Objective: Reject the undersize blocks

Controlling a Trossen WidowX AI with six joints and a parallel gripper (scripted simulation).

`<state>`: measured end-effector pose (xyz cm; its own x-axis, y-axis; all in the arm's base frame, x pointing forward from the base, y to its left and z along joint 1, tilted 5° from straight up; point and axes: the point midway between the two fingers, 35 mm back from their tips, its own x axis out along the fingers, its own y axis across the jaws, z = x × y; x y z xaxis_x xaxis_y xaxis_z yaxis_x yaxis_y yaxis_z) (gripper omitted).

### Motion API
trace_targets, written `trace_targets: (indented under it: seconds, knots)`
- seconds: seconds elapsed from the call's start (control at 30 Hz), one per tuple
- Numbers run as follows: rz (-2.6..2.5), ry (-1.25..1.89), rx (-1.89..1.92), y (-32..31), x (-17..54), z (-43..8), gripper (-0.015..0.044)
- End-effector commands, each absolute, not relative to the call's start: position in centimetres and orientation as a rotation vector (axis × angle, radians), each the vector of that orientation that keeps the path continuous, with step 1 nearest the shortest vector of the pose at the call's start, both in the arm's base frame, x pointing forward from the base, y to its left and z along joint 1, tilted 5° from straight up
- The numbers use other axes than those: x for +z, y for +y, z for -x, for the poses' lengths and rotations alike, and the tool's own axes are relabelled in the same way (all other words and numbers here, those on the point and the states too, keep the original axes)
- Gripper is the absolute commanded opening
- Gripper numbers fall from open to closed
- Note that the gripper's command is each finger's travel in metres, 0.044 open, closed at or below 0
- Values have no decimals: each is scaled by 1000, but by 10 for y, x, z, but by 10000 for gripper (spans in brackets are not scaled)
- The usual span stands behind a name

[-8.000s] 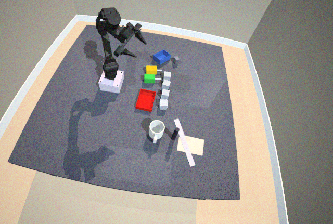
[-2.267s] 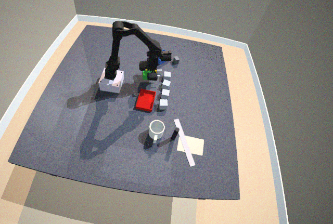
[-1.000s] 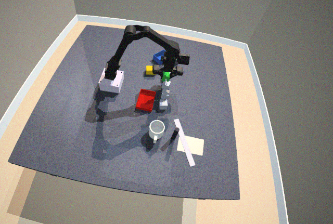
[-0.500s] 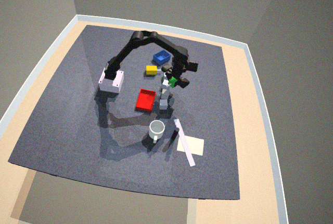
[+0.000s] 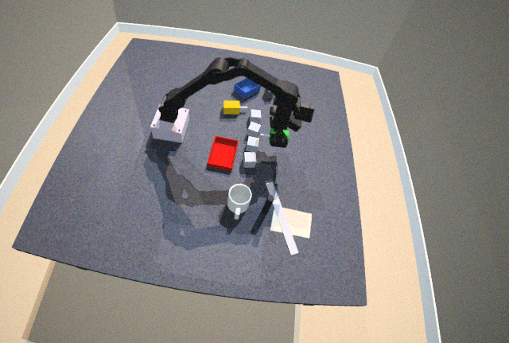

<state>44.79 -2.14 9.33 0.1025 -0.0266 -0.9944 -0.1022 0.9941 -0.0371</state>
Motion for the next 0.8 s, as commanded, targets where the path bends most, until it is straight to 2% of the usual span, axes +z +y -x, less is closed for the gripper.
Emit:
trace_targets:
  seconds: [0.0,0.77]
  knots:
    - [17,1451,-16,-26,99,-455,0]
    - [16,1451,-17,-27,74,-459,0]
